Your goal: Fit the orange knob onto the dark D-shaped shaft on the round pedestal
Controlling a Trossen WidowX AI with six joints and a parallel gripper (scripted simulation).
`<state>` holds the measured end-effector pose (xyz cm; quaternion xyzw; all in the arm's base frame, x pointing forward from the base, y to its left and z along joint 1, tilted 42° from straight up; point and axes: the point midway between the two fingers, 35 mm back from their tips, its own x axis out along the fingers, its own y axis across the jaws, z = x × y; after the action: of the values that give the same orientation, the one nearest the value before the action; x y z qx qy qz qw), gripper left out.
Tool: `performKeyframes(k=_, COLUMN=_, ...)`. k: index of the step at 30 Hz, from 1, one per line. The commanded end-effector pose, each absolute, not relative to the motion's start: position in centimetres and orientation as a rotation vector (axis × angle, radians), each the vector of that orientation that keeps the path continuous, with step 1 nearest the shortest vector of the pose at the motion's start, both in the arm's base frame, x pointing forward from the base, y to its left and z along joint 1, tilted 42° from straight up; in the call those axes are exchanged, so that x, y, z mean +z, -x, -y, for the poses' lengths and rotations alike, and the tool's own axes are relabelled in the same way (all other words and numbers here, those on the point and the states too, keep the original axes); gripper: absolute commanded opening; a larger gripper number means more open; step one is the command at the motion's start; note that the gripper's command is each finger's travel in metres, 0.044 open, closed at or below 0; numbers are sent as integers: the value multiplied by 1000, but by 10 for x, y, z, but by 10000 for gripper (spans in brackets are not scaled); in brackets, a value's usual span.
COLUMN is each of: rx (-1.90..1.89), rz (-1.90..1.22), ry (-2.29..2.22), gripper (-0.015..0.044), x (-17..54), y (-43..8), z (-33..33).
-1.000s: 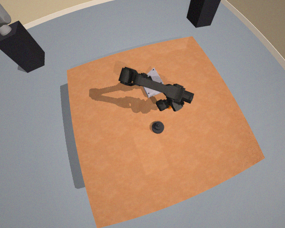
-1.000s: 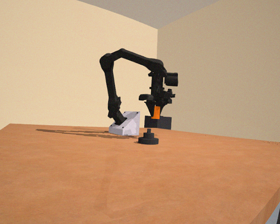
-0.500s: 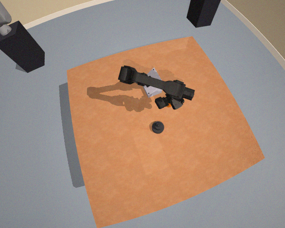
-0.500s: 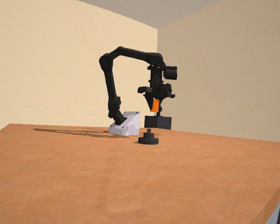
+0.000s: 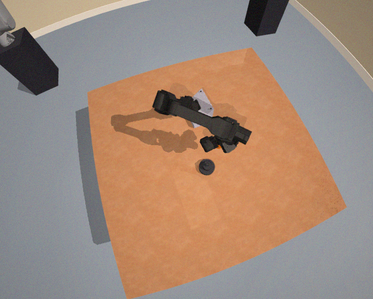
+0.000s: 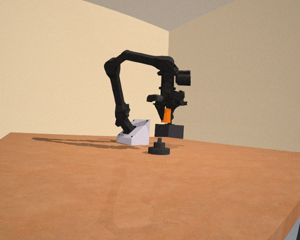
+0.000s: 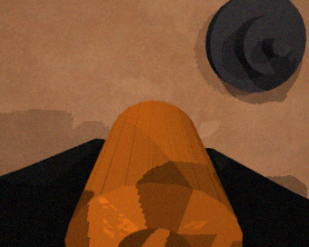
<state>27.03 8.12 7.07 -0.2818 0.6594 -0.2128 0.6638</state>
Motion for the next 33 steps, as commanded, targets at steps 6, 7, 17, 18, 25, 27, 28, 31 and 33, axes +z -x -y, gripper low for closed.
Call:
performKeyframes(k=6, rx=-472, rz=-1474, ry=633, gripper=0, x=79, y=-291, z=-63)
performKeyframes(k=7, rx=-473, rz=-1474, ry=633, gripper=0, x=80, y=-293, z=-61)
performKeyframes(k=17, rx=-479, rz=-1471, ry=636, gripper=0, x=88, y=-311, z=-36)
performKeyframes(k=18, rx=-480, rz=-1471, ry=637, gripper=0, x=88, y=-313, z=-34)
performKeyframes(k=25, rx=-489, rz=-1469, ry=642, gripper=0, x=94, y=-323, z=-15)
performKeyframes(k=27, rx=-492, rz=-1469, ry=643, gripper=0, x=96, y=-326, z=-9)
performKeyframes(k=28, rx=-494, rz=-1469, ry=644, gripper=0, x=97, y=-327, z=-6)
performKeyframes(k=31, rx=-497, rz=-1469, ry=646, gripper=0, x=98, y=-329, z=-2)
performKeyframes(k=33, rx=-497, rz=-1469, ry=646, gripper=0, x=98, y=-329, z=-1)
